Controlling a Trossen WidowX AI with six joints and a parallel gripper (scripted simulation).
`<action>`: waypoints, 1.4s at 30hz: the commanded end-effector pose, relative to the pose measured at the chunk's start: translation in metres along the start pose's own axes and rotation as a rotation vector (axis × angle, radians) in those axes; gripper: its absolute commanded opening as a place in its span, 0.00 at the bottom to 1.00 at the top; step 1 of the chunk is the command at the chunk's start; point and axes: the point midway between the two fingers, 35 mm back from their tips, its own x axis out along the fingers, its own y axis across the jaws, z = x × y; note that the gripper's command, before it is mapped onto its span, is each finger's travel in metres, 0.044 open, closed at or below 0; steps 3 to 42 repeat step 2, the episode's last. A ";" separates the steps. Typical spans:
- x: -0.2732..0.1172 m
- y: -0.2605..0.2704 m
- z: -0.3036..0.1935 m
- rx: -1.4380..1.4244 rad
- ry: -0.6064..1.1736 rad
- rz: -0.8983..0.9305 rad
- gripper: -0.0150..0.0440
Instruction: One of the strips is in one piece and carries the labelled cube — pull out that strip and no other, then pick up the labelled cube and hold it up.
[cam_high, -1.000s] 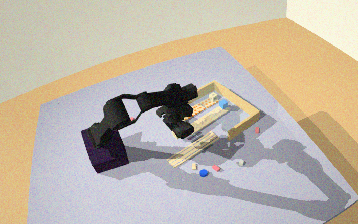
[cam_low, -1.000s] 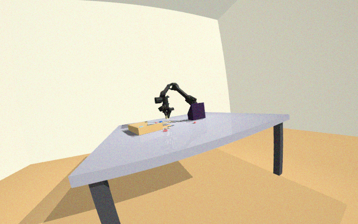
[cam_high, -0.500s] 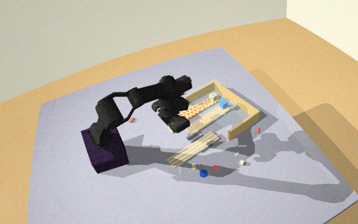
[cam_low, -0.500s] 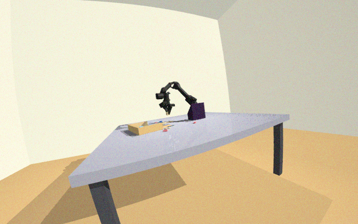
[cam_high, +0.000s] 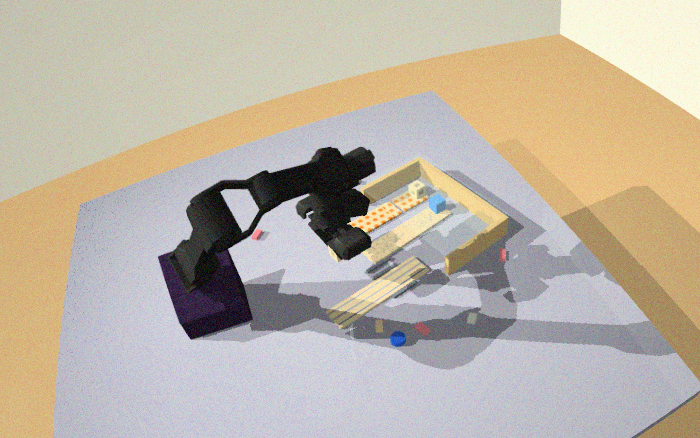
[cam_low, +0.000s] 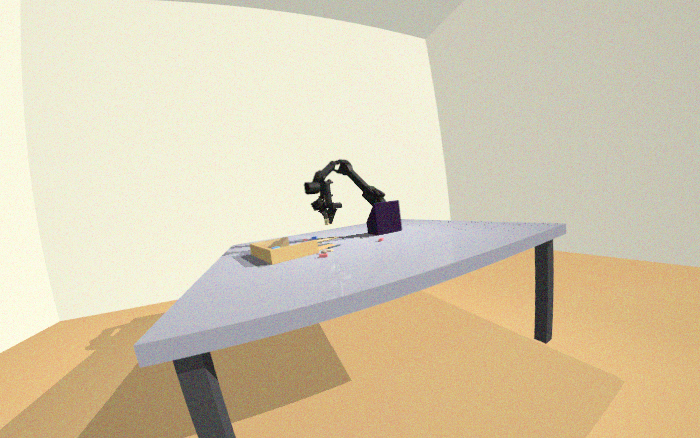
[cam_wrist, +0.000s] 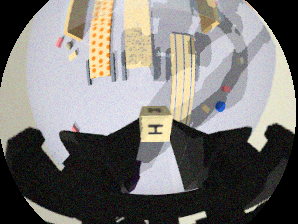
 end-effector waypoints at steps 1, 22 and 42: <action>-0.001 0.001 0.000 0.005 -0.001 0.006 0.25; -0.001 0.001 0.000 0.005 -0.001 0.006 0.25; -0.001 0.001 0.000 0.005 -0.001 0.006 0.25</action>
